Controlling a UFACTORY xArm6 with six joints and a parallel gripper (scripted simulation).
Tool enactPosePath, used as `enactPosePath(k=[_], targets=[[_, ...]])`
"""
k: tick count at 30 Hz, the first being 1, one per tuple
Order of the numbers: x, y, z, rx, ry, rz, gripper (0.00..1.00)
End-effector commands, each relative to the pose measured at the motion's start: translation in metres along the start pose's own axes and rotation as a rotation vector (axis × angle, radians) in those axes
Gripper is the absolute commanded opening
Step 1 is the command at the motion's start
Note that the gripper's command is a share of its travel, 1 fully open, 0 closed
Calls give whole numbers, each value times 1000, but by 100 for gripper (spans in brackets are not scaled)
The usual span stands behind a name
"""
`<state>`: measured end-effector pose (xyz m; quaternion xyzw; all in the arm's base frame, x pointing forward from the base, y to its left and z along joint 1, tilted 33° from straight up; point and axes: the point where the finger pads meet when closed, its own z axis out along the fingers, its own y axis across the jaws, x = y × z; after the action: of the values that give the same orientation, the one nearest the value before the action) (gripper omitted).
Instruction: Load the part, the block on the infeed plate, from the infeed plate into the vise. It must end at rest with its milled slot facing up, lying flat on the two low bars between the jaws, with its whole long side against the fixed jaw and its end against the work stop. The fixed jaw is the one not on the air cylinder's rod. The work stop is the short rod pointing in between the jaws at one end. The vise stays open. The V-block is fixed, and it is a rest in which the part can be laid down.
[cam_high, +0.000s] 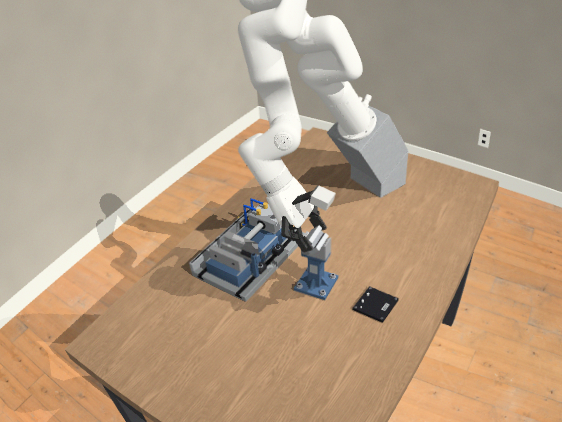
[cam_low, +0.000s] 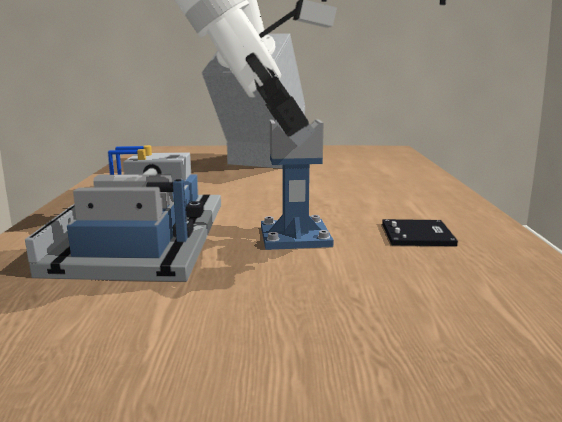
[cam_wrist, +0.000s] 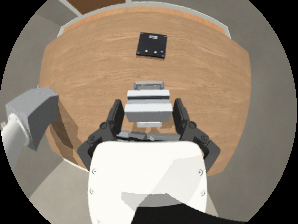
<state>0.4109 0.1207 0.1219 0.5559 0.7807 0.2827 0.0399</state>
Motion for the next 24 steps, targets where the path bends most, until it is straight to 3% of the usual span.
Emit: enactPosePath(k=[1, 24], targets=[[0, 1, 0, 4, -45, 1, 89], [2, 1, 0, 5, -179, 1, 89]])
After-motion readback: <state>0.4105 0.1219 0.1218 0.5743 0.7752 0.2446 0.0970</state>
